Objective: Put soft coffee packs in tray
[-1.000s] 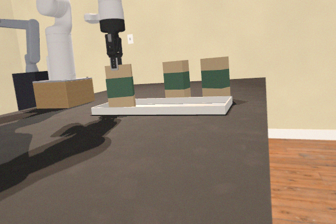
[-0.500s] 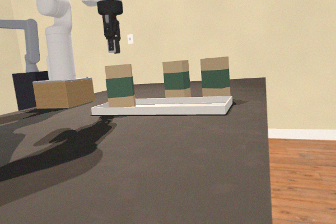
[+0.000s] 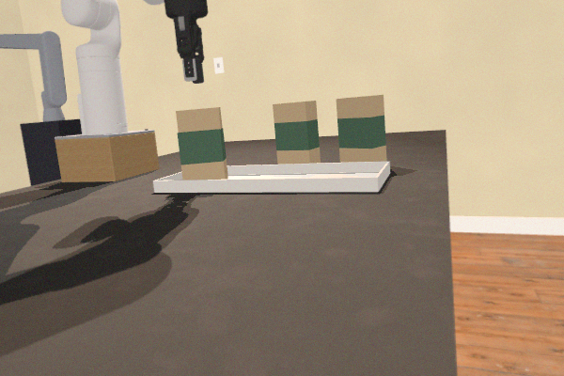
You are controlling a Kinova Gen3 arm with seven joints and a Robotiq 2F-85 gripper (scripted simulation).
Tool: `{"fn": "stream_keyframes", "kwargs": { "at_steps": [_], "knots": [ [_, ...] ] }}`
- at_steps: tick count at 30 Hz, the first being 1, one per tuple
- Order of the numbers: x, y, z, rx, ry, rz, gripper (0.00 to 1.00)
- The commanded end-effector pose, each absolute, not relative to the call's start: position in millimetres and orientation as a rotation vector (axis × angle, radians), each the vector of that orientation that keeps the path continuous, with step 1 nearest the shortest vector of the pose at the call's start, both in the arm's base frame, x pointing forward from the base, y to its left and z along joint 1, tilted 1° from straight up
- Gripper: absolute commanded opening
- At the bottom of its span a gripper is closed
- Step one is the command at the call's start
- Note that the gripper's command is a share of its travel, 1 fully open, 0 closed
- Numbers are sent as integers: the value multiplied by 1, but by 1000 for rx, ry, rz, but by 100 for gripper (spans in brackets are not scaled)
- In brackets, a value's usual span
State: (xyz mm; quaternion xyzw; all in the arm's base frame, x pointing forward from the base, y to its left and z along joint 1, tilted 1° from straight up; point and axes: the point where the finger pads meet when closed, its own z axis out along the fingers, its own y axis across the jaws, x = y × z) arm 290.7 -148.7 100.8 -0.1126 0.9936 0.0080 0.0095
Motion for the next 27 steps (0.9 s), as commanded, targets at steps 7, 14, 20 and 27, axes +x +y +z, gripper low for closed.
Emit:
{"fn": "stream_keyframes", "kwargs": {
  "at_steps": [7,14,20,27],
  "knots": [
    [300,-145,101,-304,3106,25,83],
    [320,-135,102,-203,3115,28,83],
    [355,-113,102,-16,3124,32,83],
    [399,-75,103,232,3117,34,83]
  ]
}}
